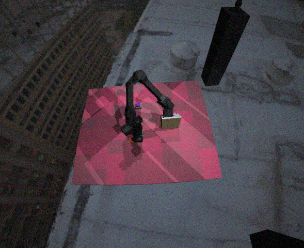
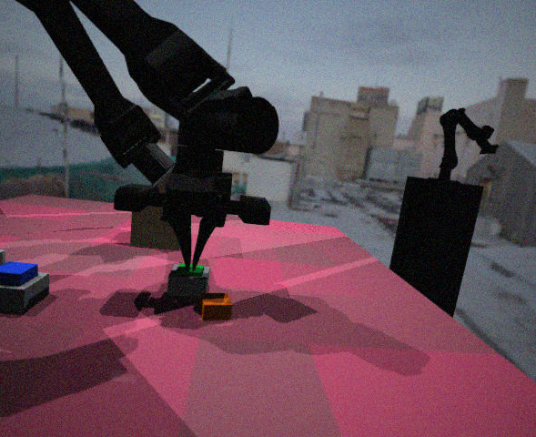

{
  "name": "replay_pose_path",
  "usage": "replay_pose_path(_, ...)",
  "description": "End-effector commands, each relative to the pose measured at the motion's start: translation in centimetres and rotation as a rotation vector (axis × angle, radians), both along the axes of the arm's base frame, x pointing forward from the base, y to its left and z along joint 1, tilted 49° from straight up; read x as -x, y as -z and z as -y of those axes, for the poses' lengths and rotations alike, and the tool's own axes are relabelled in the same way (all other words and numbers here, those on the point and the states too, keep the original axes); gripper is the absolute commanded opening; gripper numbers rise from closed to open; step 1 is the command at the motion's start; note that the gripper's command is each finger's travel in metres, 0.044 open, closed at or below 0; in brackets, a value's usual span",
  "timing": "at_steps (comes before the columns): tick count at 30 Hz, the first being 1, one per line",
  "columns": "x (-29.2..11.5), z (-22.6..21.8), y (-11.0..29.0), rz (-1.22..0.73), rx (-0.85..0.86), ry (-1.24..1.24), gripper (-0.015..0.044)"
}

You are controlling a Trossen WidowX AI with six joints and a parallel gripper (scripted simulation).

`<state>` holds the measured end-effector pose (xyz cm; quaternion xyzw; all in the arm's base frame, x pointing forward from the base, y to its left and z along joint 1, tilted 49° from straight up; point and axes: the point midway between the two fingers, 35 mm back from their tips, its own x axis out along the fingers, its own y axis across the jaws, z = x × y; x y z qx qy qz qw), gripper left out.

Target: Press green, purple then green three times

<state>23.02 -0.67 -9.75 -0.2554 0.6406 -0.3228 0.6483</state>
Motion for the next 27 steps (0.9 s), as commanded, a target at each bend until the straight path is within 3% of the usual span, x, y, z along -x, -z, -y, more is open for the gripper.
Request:
replay_pose_path(1,0.1,0.1,0.0,-0.006,0.004,-0.004,0.0020)
replay_pose_path(9,0.1,0.1,0.0,-0.006,0.004,-0.004,0.0020)
replay_pose_path(14,0.0,-2.5,-2.3,-0.006,0.001,-0.004,0.0020)
replay_pose_path(27,0.0,-1.6,-1.5,-0.006,0.001,-0.004,0.0020)
